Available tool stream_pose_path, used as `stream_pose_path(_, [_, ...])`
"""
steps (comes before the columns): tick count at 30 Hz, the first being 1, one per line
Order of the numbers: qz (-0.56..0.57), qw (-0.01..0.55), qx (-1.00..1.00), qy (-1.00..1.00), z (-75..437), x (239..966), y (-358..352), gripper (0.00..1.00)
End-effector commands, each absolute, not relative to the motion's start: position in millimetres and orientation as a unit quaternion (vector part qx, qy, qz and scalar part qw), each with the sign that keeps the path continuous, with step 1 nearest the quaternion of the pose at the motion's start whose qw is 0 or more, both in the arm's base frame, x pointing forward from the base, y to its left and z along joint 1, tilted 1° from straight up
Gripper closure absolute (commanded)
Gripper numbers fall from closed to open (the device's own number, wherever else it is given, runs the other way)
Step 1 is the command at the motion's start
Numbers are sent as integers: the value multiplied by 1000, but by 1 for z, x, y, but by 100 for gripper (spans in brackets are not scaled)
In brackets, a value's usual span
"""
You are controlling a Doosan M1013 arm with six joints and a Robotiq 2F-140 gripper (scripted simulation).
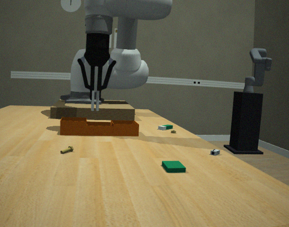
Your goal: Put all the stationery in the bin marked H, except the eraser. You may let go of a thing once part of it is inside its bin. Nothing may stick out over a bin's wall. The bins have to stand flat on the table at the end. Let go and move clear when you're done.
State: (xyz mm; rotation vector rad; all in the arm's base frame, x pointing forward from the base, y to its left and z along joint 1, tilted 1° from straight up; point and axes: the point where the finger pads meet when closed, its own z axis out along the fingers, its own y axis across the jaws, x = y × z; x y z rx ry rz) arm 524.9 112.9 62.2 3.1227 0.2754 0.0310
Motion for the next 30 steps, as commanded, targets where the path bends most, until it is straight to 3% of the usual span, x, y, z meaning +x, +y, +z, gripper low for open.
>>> stream_pose_path(1, [10,4,996,88,62,523,129,85])
stream_pose_path(30, [10,4,996,88,3,524,133,85])
